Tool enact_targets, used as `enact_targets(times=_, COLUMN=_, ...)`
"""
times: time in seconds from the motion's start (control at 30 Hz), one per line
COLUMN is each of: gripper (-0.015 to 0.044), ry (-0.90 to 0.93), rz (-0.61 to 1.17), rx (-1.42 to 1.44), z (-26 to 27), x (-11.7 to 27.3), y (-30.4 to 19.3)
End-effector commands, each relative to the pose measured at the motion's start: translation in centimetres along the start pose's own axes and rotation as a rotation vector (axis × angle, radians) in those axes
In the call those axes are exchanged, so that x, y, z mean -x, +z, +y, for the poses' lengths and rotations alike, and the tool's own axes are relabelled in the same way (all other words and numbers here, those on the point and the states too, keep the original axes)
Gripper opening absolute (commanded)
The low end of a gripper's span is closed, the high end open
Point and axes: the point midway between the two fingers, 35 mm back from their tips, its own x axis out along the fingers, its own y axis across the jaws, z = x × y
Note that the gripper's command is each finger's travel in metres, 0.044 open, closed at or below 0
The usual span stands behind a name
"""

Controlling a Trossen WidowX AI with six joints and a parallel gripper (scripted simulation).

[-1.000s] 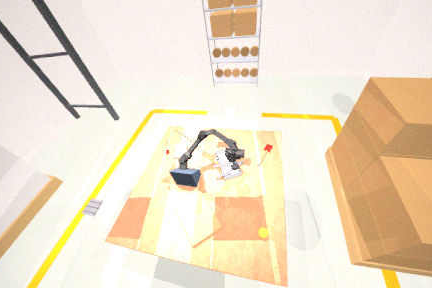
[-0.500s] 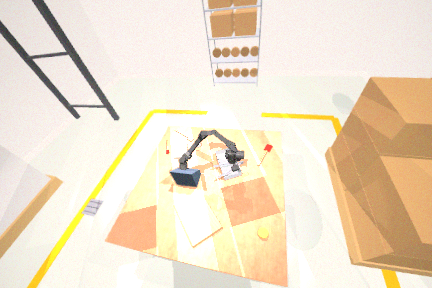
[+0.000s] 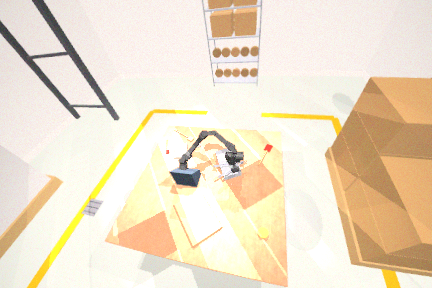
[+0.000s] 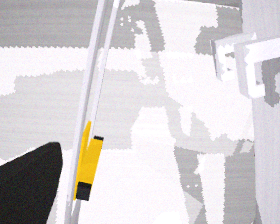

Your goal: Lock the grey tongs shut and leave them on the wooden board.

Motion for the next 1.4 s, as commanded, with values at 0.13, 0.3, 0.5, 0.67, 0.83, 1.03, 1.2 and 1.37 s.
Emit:
enact_targets(times=0.13, gripper=0.0328, ry=-0.001, rz=-0.001, rx=0.000, z=-0.05, x=0.13, y=0.01)
enact_targets(times=0.3, gripper=0.0295, ry=-0.001, rz=-0.001, rx=0.000, z=-0.05, x=0.13, y=0.01)
enact_targets(times=0.5, gripper=0.0255, ry=-0.001, rz=-0.001, rx=0.000, z=-0.05, x=0.13, y=0.01)
enact_targets(times=0.67, gripper=0.0221, ry=-0.001, rz=-0.001, rx=0.000, z=-0.05, x=0.13, y=0.01)
enact_targets(times=0.83, gripper=0.0188, ry=-0.001, rz=-0.001, rx=0.000, z=-0.05, x=0.13, y=0.01)
enact_targets(times=1.03, gripper=0.0148, ry=-0.001, rz=-0.001, rx=0.000, z=-0.05, x=0.13, y=0.01)
enact_targets(times=1.2, gripper=0.0115, ry=-0.001, rz=-0.001, rx=0.000, z=-0.05, x=0.13, y=0.01)
enact_targets(times=1.37, gripper=0.0081, ry=-0.001, rz=-0.001, rx=0.000, z=-0.05, x=0.13, y=0.01)
